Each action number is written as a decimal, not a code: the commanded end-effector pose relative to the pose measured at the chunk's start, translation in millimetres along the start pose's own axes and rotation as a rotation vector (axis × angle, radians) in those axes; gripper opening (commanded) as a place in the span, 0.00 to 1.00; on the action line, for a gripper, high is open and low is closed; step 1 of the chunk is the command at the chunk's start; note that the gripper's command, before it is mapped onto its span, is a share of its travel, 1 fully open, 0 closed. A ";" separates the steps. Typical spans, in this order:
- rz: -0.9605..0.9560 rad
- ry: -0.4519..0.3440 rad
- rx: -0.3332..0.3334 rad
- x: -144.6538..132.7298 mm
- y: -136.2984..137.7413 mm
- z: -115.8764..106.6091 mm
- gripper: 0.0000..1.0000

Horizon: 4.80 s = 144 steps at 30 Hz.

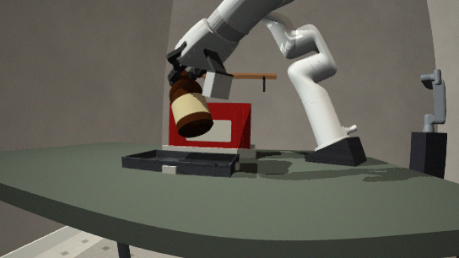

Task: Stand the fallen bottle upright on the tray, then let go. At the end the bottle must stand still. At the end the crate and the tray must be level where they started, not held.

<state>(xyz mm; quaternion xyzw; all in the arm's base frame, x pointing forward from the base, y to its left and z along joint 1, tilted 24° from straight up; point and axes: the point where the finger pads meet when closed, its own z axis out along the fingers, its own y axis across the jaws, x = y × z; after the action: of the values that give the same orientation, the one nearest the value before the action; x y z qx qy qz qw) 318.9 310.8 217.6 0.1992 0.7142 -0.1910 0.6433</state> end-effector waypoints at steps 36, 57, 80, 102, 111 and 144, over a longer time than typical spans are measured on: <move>0.002 -0.071 0.001 -0.6 0.5 -0.4 0.00; 0.004 -0.173 -0.001 -0.3 0.8 -1.7 0.00; 0.004 -0.179 -0.001 -0.2 0.8 -1.7 0.00; 0.003 -0.274 0.001 0.2 0.6 -1.4 0.00; 0.004 -0.329 0.000 0.5 0.7 -2.2 0.00; 0.004 -0.358 -0.001 0.7 0.8 -2.5 0.00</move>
<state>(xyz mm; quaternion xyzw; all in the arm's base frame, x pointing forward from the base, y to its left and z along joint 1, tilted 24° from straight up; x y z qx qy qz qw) 317.3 312.0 216.1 0.1624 0.5896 -0.2226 0.7593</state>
